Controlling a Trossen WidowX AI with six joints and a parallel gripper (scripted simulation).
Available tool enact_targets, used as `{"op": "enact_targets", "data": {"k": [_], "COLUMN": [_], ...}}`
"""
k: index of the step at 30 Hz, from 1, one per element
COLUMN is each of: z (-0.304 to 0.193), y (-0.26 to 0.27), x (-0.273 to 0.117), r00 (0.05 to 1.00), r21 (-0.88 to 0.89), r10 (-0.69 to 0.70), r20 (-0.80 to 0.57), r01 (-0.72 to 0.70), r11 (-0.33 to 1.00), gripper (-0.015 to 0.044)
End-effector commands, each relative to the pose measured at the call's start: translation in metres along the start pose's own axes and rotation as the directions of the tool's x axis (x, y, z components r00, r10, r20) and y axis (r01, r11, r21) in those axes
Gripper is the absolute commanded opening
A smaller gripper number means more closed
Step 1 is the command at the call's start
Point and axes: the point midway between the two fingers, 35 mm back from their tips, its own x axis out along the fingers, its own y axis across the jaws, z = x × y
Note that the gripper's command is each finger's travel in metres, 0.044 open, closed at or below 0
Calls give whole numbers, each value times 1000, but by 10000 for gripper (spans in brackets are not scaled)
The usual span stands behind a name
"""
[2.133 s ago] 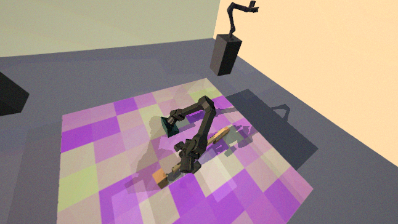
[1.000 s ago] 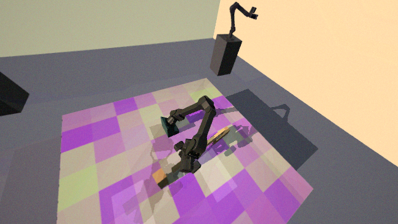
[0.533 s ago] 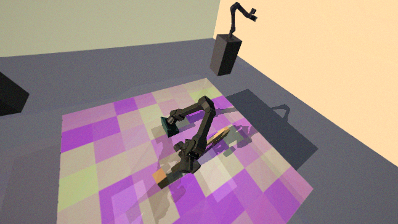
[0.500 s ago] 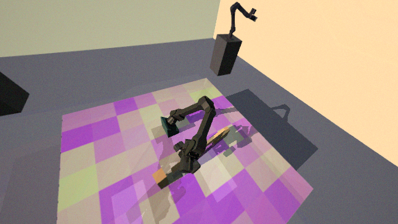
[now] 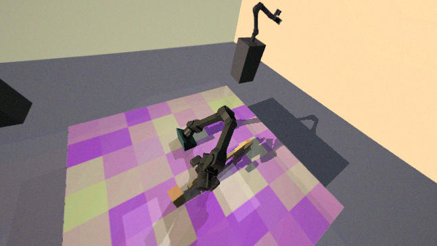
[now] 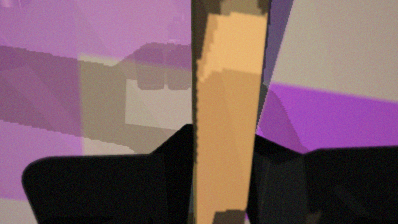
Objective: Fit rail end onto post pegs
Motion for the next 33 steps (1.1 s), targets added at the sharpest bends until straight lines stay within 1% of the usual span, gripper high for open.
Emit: {"op": "enact_targets", "data": {"k": [1, 33], "z": [-3, -9], "y": [-2, -2], "x": [-5, -4], "r00": [1000, 1000], "r21": [-2, -3], "r10": [-12, -12], "r20": [-5, -5], "r01": [12, 12], "r11": [1000, 1000], "gripper": [0, 0]}}
